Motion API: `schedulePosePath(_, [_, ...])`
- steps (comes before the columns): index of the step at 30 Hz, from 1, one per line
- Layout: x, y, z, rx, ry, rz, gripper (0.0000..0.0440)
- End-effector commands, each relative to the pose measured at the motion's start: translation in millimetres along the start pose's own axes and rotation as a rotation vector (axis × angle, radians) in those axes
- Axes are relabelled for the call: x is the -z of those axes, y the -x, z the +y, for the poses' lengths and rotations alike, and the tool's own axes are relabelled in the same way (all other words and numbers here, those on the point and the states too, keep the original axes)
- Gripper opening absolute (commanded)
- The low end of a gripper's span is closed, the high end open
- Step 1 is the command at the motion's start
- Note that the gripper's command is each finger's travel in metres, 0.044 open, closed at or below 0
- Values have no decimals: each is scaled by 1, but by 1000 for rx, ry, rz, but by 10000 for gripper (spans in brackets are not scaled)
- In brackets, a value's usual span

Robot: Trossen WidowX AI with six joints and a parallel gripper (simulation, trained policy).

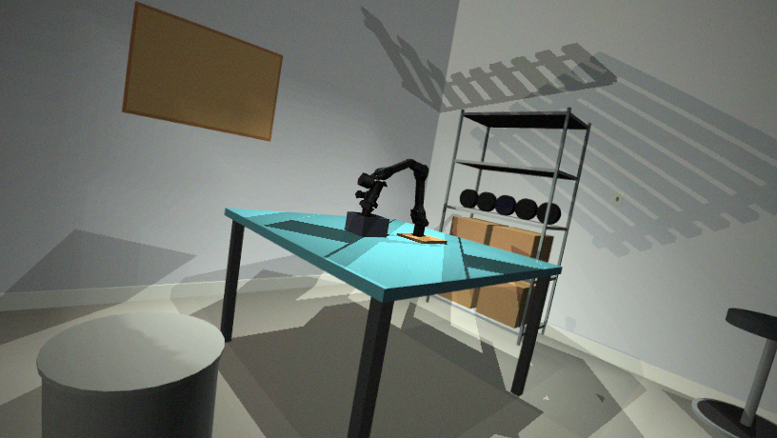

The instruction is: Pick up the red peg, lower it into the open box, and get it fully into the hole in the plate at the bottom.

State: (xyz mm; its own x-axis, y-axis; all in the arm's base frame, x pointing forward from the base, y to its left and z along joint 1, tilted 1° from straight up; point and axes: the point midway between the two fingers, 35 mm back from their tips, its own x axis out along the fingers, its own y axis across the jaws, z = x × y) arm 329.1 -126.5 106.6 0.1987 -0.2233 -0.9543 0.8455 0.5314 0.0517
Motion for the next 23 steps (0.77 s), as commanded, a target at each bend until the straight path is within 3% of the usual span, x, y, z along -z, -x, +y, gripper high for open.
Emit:
schedulePosePath(1, [-7, 2, 4, -3, 22, 7, 149])
schedulePosePath(23, [-37, -5, -1, 39, 88, 58, 146])
